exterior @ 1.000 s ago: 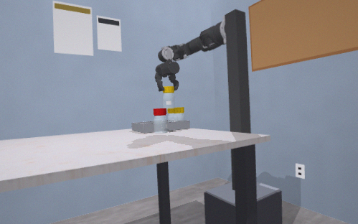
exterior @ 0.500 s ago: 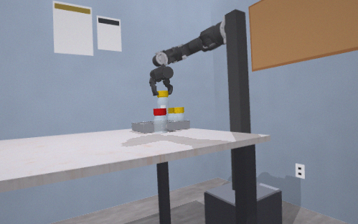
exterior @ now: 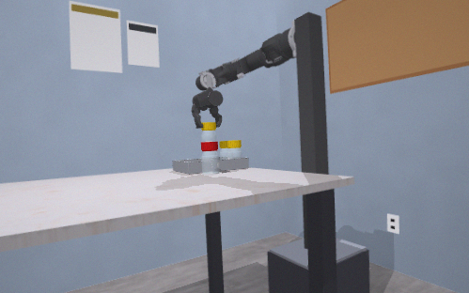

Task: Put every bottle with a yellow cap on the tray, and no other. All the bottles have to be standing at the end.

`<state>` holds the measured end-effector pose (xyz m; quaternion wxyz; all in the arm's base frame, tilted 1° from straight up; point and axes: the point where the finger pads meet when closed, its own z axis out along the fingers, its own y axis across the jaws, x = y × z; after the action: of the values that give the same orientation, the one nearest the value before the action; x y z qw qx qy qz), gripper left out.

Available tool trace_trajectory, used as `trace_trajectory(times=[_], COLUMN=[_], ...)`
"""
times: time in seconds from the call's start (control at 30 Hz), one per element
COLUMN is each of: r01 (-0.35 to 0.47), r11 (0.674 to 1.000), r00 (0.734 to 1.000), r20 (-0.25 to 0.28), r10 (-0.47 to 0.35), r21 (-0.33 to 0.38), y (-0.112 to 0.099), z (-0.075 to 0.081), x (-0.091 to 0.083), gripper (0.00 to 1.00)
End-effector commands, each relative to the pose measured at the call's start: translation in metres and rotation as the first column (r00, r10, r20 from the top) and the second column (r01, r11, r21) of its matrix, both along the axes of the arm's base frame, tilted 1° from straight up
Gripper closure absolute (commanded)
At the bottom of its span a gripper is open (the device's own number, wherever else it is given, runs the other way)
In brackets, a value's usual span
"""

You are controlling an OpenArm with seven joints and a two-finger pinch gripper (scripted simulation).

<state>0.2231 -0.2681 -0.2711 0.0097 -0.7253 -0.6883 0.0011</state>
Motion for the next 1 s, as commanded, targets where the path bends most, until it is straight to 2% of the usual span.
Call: trace_trajectory(times=[0.0, 0.1, 0.43, 0.67, 0.97], r01=[-0.006, -0.006, -0.006, -0.006, -0.006], r11=[1.0, 1.0, 1.0, 1.0, 1.0], r00=[1.0, 1.0, 1.0, 1.0, 1.0], r20=[0.01, 0.01, 0.01, 0.01, 0.014], r10=[0.006, 0.006, 0.006, 0.006, 0.006], r21=[0.004, 0.004, 0.004, 0.004, 0.004], y=[0.0, 0.0, 0.0, 0.0, 0.0], z=[0.001, 0.001, -0.019, -0.019, -0.036], x=[0.002, 0.003, 0.002, 0.002, 0.003], gripper=[1.0, 1.0, 1.0, 1.0, 1.0])
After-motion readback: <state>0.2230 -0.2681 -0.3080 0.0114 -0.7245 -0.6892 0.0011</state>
